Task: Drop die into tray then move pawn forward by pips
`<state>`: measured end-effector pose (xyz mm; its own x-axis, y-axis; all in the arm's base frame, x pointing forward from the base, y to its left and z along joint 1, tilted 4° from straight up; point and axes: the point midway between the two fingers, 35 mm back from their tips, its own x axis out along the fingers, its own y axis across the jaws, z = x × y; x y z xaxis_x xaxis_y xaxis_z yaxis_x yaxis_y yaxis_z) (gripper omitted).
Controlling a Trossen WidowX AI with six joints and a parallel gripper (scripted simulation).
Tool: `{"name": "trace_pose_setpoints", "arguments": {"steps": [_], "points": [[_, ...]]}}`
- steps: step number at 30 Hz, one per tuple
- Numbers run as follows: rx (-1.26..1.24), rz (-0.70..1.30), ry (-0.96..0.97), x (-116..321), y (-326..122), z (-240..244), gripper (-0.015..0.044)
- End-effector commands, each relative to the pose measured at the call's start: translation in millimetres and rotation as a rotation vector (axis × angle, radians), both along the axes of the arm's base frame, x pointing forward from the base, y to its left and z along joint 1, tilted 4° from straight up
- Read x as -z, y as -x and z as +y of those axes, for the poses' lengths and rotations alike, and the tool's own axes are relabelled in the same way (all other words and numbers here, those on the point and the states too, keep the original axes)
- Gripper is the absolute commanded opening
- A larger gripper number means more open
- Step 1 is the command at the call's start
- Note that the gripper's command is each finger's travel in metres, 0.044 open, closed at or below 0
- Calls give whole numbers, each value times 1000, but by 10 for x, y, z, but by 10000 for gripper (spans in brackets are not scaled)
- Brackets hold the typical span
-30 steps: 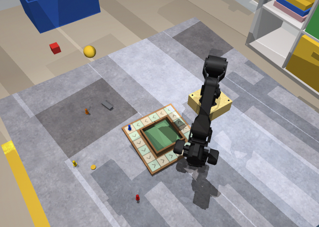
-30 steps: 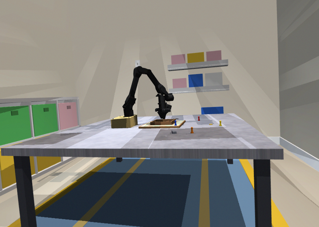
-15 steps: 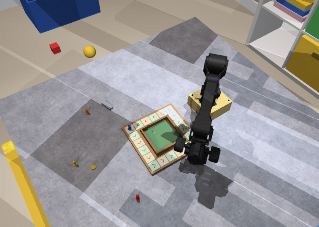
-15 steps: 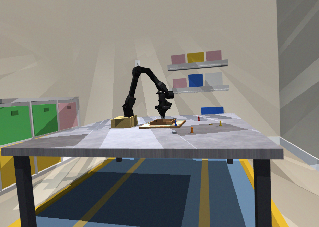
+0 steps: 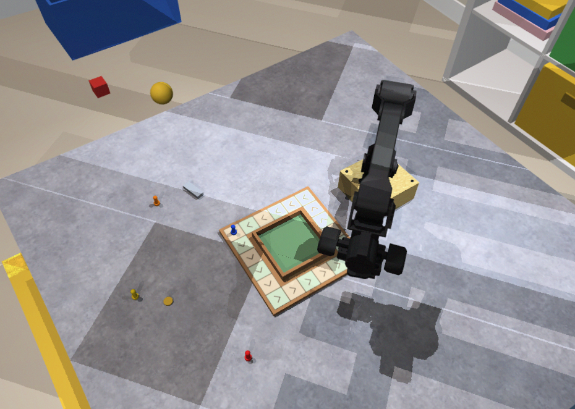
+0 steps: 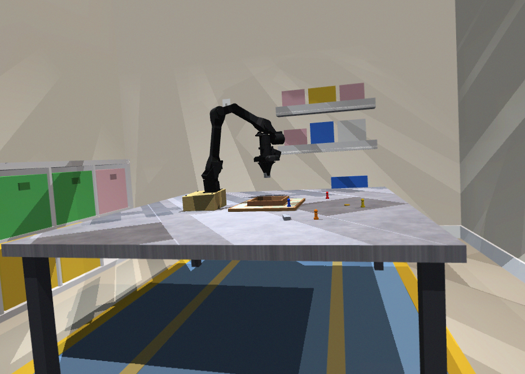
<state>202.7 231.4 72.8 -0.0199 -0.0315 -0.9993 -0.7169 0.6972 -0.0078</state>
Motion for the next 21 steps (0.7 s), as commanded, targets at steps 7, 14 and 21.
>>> {"name": "trace_pose_setpoints", "arguments": {"steps": [7,14,21], "points": [[112,-5,-2,-4,-206,-274,0],[227,-12,2,60,-401,-595,0],[342,-18,7,125,-550,-935,0]]}}
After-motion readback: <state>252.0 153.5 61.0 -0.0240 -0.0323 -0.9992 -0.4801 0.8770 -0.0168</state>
